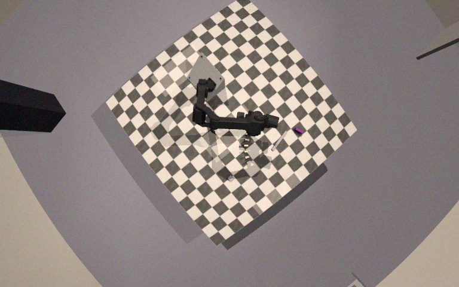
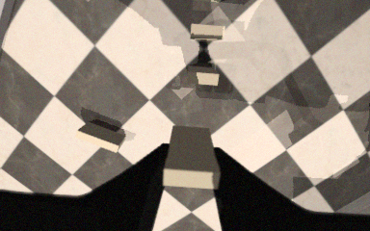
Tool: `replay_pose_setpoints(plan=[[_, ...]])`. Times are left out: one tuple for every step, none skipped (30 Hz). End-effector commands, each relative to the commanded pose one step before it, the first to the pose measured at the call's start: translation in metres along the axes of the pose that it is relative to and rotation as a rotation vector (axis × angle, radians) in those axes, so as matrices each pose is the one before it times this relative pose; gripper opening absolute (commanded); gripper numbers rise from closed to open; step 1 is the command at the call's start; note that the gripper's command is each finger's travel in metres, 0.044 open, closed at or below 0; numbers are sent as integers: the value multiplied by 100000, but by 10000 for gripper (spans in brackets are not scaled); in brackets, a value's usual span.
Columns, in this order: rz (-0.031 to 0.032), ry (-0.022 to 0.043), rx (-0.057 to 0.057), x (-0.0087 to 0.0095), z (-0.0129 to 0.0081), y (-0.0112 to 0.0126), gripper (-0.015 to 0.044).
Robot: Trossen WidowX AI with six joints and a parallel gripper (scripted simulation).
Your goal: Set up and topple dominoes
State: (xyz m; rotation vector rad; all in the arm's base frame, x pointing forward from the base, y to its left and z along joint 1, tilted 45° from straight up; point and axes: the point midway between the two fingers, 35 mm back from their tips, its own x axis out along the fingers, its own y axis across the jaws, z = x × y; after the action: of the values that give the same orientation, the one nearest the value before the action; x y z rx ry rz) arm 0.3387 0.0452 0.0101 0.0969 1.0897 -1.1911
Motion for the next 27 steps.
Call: replay_pose_setpoints(plan=[[30,-433,-570,1679,-12,28,107],[-12,-23,7,512,4,-15,107],[-19,-27,8,510,1,-24,107],[-25,-31,10,508,-2,-34,107],[-32,-35,11,505,-5,-43,107],[-39,-39,12,503,-8,-52,107],[-46,-42,13,500,-11,-61,107],[-53,-46,14,497,-14,-69,107],[-60,-50,14,494,-18,-78,107],[-67,-53,15,490,-21,-87,107],[-74,-56,16,487,-24,-95,107],[-81,-59,17,483,-28,-104,107],[-72,-51,14,393,-25,-91,107],[-46,-31,9,234,-16,-57,107],[-16,-11,3,78,-6,-20,107],[0,0,0,0,0,0,107],[0,0,0,0,0,0,107],[0,0,0,0,0,0,107],[0,0,0,0,0,0,107],[0,0,0,0,0,0,107],[0,0,0,0,0,0,107],[0,0,0,0,0,0,107],[0,0,0,0,0,0,107],[0,0,0,0,0,0,107],[0,0,0,0,0,0,107],[0,0,0,0,0,0,133],[0,0,0,0,0,0,160]])
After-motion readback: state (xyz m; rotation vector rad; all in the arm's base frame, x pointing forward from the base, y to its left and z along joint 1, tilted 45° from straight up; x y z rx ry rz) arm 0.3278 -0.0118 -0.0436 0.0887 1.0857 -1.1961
